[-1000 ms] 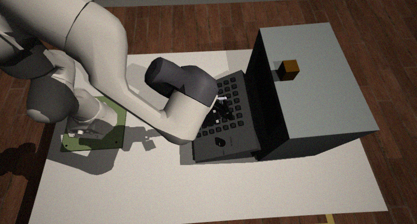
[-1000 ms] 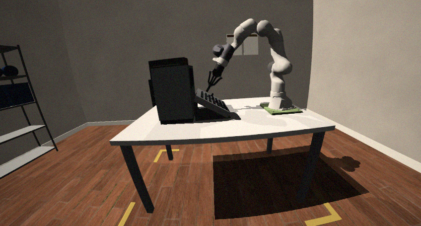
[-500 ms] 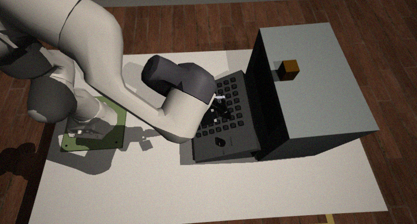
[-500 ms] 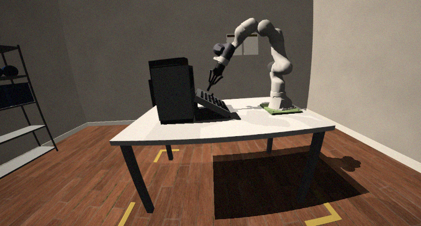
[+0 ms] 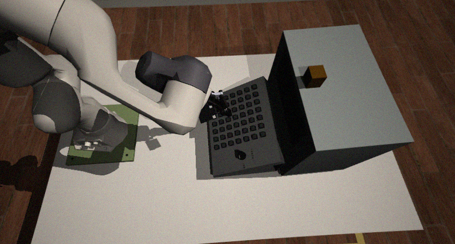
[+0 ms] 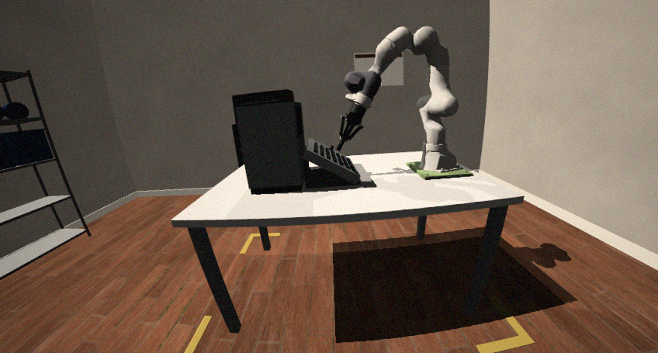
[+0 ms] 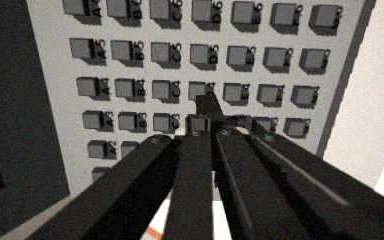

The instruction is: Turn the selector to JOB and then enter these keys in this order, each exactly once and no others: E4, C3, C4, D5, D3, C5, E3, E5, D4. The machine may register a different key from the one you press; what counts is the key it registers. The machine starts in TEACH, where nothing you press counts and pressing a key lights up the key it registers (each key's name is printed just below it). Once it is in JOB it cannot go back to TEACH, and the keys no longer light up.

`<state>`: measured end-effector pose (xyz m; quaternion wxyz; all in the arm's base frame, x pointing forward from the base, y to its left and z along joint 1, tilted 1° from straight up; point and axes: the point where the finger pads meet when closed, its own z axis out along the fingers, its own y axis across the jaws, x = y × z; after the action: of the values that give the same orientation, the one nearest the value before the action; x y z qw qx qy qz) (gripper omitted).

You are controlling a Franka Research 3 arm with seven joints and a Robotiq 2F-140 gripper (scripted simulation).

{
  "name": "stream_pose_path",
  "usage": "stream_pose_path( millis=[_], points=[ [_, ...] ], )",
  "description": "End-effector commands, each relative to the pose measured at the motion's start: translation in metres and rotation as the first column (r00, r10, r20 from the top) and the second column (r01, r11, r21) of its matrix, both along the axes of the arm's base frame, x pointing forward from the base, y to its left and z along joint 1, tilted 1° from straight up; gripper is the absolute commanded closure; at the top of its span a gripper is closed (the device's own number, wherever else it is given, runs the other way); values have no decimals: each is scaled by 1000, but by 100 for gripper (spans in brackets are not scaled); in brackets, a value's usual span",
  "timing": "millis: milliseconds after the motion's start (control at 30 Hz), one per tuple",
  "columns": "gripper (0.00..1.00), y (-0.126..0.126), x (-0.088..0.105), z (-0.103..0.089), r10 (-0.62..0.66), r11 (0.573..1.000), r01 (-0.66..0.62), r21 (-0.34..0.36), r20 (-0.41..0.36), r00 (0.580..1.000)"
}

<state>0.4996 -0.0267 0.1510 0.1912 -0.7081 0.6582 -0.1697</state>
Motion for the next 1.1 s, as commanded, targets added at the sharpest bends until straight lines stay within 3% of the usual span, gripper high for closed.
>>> stream_pose_path(
  millis=[0,567,1067],
  points=[
    [90,-5,6,1,-77,997,77,-9,22,997],
    [90,-5,16,-16,-77,997,77,-9,22,997],
    [90,-5,17,-18,-77,997,77,-9,22,997]
  ],
)
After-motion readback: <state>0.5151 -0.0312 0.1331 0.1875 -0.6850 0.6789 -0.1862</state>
